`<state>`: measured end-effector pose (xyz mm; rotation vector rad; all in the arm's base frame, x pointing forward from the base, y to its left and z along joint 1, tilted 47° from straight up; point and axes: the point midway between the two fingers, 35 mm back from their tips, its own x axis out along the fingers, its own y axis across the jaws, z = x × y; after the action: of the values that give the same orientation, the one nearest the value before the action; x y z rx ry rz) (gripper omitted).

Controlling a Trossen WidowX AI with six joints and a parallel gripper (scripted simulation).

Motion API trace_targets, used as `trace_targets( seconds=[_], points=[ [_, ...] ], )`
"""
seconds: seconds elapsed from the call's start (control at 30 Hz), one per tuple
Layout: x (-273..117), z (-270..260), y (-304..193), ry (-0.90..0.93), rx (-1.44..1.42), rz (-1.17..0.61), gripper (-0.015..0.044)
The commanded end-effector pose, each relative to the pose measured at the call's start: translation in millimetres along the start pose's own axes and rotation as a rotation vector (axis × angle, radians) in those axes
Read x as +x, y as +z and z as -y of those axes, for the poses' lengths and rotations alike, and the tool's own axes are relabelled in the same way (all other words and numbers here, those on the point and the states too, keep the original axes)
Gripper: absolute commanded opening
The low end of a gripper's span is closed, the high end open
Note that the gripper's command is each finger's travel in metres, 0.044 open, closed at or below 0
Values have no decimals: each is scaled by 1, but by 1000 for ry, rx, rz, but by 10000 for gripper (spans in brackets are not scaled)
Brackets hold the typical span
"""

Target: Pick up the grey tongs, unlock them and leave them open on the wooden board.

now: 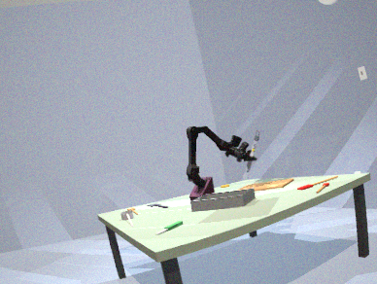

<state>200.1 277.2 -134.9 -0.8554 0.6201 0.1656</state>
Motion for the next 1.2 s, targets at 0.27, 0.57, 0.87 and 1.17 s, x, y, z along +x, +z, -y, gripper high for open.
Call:
trace_targets(
  seconds=[0.27,0.57,0.87,1.17],
  points=[
    [-18,14,5,-24,29,116,-150],
    [-18,14,5,-24,29,116,-150],
    [-18,14,5,-24,29,116,-150],
    [-18,14,5,-24,29,116,-150]
  ],
)
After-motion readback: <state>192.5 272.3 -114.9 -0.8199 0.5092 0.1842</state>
